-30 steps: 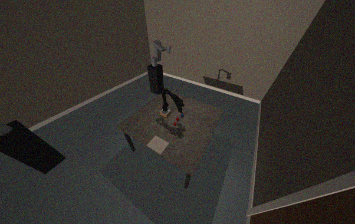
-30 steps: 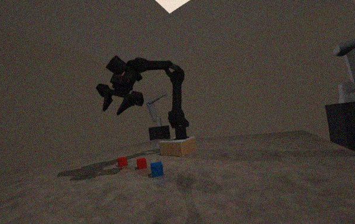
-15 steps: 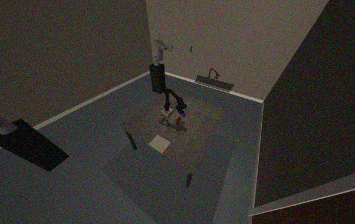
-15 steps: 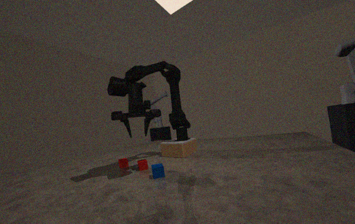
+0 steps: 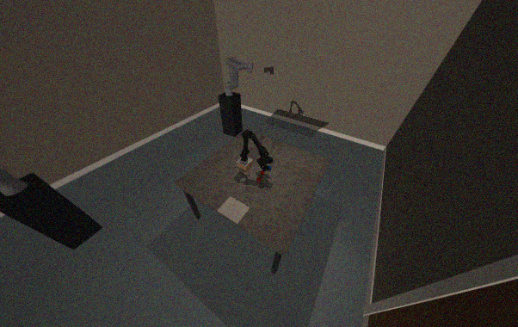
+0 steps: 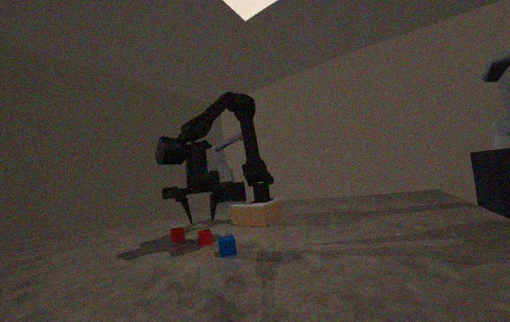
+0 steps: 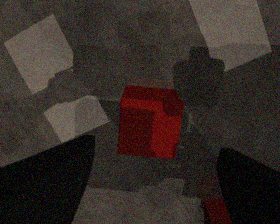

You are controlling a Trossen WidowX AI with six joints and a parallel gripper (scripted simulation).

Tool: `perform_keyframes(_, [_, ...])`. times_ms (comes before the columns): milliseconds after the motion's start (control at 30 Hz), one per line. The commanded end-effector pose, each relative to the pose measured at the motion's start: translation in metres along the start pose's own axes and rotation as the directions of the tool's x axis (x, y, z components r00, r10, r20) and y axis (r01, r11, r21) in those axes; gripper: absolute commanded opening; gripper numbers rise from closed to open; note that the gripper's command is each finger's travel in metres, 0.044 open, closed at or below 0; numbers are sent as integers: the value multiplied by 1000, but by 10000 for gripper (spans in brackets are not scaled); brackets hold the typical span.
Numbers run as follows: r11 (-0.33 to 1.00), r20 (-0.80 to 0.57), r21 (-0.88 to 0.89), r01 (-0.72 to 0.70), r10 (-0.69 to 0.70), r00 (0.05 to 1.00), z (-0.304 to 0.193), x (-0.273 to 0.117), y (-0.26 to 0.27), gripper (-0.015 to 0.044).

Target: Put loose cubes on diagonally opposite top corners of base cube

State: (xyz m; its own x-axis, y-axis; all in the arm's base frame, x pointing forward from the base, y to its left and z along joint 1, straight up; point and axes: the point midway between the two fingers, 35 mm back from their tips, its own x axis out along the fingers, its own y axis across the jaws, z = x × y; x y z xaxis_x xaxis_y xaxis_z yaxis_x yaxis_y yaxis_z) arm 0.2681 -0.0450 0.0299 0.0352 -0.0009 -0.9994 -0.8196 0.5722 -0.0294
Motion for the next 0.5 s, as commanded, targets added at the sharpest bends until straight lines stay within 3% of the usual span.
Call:
perform_keyframes(0, [1000, -6, -5, -7, 7, 1000, -1, 11, 2, 265])
perform_keyframes(467, [1000, -6, -5, -7, 7, 1000, -1, 30, 2, 265])
